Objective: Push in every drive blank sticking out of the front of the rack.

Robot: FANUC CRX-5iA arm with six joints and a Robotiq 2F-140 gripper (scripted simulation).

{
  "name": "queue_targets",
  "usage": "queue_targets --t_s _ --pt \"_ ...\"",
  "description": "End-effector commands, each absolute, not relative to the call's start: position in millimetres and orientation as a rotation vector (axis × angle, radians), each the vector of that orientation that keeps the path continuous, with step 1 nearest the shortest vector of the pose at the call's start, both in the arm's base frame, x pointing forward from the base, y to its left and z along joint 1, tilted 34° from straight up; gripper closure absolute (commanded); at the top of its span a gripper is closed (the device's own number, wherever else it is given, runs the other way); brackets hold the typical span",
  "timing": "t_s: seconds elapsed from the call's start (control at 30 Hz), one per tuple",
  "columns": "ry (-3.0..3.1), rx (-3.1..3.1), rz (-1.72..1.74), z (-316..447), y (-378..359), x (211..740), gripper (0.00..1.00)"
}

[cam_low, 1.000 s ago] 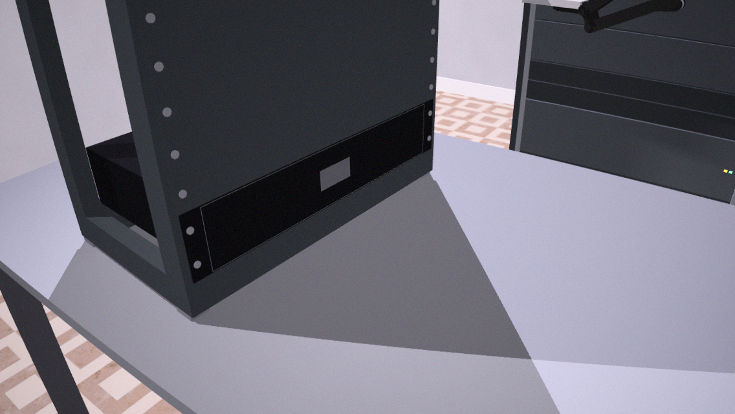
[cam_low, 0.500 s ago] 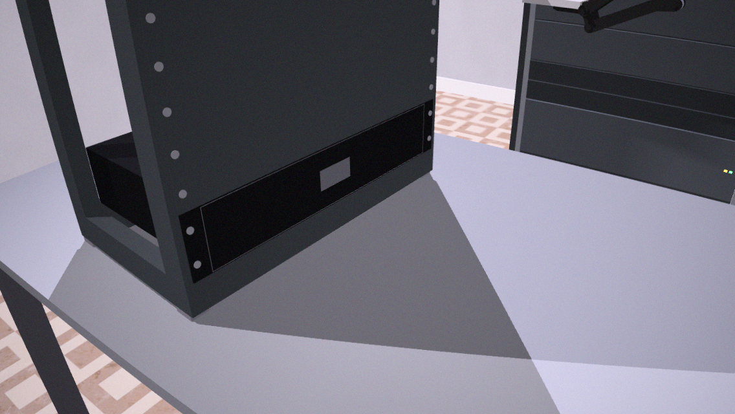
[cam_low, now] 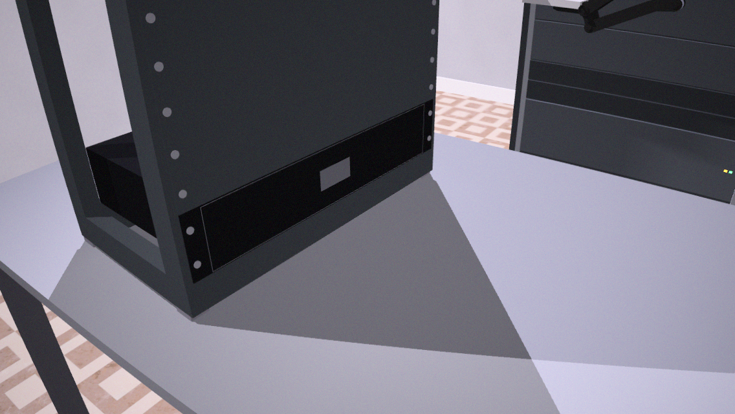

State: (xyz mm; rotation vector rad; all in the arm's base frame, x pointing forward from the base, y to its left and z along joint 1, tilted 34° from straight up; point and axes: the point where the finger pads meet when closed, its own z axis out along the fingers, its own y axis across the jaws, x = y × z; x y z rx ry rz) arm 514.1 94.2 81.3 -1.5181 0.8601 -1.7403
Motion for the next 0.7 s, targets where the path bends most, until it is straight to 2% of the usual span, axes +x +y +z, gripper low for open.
queue_targets --t_s 0.0,0.67 --pt "0.860 -1.517 -1.740 81.6 94.7 514.2 0.00" --pt "0.861 -1.517 -1.739 80.3 97.3 518.8 0.00"
